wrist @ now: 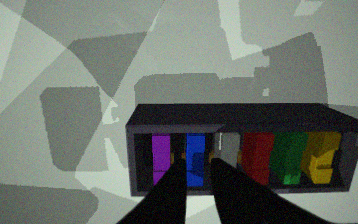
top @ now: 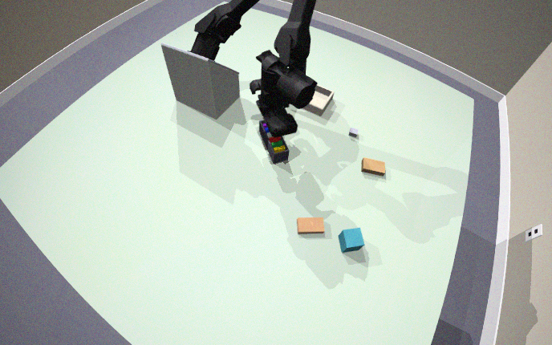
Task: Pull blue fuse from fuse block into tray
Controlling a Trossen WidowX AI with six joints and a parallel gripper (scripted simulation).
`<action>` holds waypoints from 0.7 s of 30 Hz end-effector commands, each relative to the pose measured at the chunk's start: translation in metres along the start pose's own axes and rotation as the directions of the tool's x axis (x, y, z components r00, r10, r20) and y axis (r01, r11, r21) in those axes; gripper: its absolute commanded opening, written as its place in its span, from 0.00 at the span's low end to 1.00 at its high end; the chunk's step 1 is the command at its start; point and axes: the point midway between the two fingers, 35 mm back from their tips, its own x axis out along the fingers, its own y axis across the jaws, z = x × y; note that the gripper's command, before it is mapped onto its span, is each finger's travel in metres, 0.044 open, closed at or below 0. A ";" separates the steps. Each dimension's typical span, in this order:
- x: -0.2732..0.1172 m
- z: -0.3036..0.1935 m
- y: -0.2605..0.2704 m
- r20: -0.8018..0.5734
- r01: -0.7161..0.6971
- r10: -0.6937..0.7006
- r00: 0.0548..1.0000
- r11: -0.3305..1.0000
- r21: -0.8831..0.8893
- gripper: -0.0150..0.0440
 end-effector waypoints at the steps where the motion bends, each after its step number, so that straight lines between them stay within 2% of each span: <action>1: 0.002 0.000 0.000 0.002 -0.002 0.002 1.000 1.000 0.006 0.36; 13: 0.010 0.000 0.001 0.003 -0.002 0.002 1.000 1.000 0.006 0.36; 21: 0.009 0.000 0.000 0.000 0.000 0.000 1.000 1.000 -0.001 0.27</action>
